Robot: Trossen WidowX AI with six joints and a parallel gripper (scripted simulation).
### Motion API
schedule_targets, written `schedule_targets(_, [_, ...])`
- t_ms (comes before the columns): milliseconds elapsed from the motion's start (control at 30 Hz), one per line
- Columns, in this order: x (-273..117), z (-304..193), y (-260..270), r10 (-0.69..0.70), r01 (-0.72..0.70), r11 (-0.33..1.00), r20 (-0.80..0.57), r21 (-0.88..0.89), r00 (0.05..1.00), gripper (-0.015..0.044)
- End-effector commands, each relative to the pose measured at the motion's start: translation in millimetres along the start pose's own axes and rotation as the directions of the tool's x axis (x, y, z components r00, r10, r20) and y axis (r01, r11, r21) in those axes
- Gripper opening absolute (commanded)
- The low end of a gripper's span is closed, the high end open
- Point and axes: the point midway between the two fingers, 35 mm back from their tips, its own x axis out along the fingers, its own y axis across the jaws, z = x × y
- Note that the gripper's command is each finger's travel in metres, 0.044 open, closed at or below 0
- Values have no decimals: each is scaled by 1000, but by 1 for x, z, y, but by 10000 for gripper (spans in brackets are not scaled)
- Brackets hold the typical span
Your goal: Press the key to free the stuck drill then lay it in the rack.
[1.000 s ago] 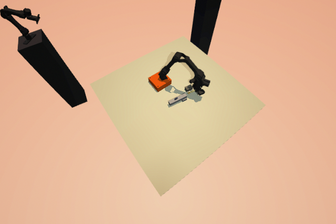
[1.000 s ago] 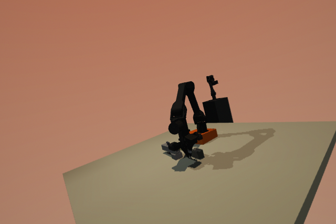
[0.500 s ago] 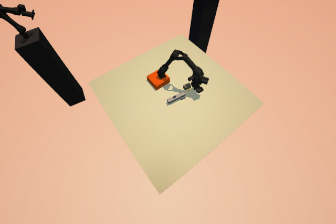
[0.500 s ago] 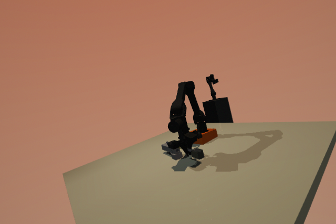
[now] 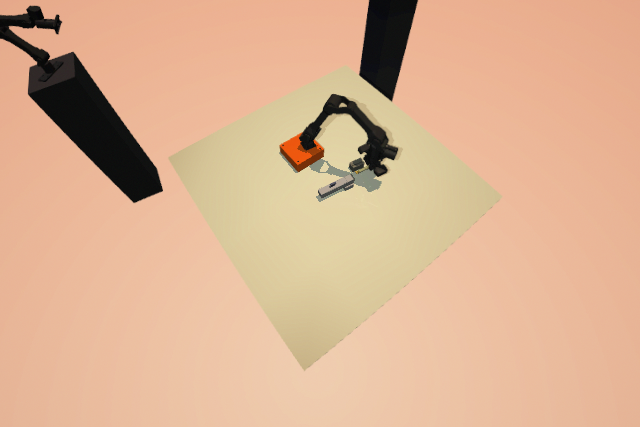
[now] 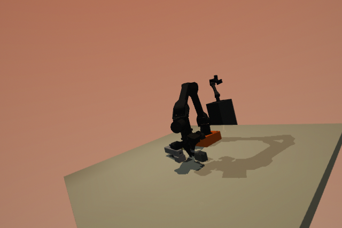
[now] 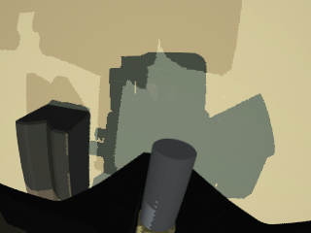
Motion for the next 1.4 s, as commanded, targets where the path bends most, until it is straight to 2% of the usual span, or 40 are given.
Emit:
schedule_targets(0, [-3, 0, 0, -2, 2, 1000, 3, -2, 1000, 0])
schedule_targets(767, [-13, 1, 0, -2, 2, 1000, 3, -2, 1000, 0])
schedule_targets(1367, [-9, 9, 34, 1, -1, 1000, 3, -2, 1000, 0])
